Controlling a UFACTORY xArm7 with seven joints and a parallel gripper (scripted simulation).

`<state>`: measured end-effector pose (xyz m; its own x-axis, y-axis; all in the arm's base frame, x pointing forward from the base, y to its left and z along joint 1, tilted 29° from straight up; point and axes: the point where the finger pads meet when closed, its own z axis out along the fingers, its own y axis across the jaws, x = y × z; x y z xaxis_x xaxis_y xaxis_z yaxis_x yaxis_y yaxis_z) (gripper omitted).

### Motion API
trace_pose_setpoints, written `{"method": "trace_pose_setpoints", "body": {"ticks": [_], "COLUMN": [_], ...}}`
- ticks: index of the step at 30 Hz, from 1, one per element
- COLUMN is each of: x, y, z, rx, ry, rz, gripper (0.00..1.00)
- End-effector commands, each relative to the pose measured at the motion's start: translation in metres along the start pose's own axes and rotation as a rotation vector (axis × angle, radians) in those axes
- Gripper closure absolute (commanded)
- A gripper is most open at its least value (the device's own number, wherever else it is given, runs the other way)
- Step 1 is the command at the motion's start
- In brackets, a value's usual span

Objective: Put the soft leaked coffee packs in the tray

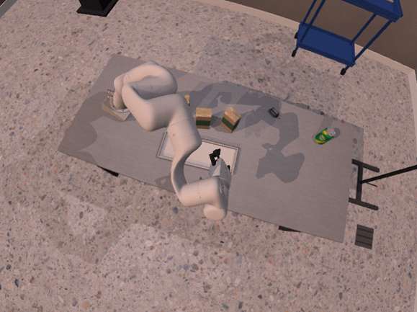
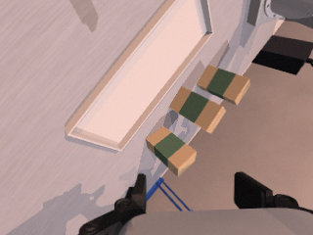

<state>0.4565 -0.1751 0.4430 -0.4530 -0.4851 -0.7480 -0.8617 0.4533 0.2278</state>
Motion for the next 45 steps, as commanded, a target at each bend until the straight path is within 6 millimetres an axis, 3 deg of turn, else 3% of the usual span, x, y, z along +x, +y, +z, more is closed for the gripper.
{"method": "trace_pose_setpoints", "body": {"ticks": [1, 21, 26, 32, 34, 35, 45], "x": [-0.001, -0.005, -0.031, -0.048, -0.048, -0.054, -0.061], "y": [0.001, 0.004, 0.035, 0.066, 0.066, 0.082, 0.134], "z": [-0.002, 0.003, 0.036, 0.068, 0.068, 0.084, 0.132], "rx": [0.004, 0.002, -0.016, -0.039, -0.039, -0.052, -0.099], "ry": [0.001, 0.007, 0.056, 0.109, 0.109, 0.137, 0.235], "rz": [-0.003, -0.027, -0.208, -0.378, -0.378, -0.463, -0.736], "gripper": [0.0, 0.0, 0.0, 0.0, 0.0, 0.0, 0.0]}}
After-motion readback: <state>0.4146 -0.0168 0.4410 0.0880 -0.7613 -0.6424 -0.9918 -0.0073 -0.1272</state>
